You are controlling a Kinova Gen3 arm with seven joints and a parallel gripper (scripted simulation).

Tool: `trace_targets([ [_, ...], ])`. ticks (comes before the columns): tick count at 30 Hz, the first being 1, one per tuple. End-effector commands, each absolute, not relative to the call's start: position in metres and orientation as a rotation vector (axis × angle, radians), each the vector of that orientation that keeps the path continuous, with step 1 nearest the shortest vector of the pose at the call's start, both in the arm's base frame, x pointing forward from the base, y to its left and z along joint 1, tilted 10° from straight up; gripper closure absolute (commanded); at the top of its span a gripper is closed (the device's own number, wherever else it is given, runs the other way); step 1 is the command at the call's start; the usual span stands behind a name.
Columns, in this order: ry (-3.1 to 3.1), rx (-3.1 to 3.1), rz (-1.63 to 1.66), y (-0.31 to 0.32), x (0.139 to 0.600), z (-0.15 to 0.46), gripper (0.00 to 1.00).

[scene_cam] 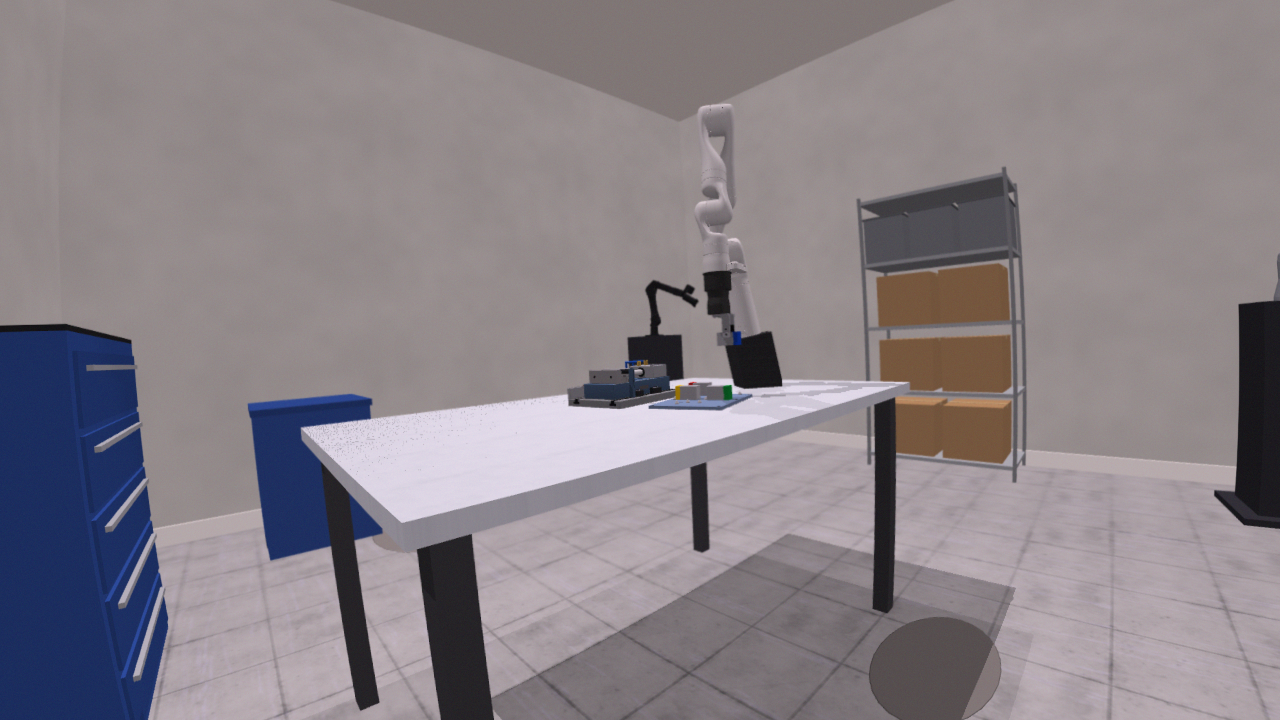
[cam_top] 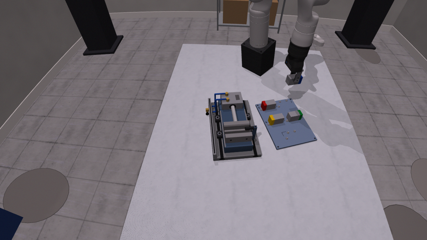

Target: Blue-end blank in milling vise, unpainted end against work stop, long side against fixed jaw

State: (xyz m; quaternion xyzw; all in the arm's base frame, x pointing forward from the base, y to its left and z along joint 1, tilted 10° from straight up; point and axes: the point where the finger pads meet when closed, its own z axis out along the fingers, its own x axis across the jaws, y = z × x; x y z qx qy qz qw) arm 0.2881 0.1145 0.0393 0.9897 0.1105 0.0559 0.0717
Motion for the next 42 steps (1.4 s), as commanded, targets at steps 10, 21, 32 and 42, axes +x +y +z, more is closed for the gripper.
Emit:
trace_targets([
  [10, 0.336, 2.977, 0.175, 0.117, 0.29, 0.035, 1.0],
  [21, 0.346, 2.976, 0.179, 0.118, 0.291, 0.033, 1.0],
  [32, 0.339, 2.977, 0.178, 0.115, 0.291, 0.029, 1.0],
  [42, 0.341, 2.978, 0.182, 0.115, 0.291, 0.029, 1.0],
])
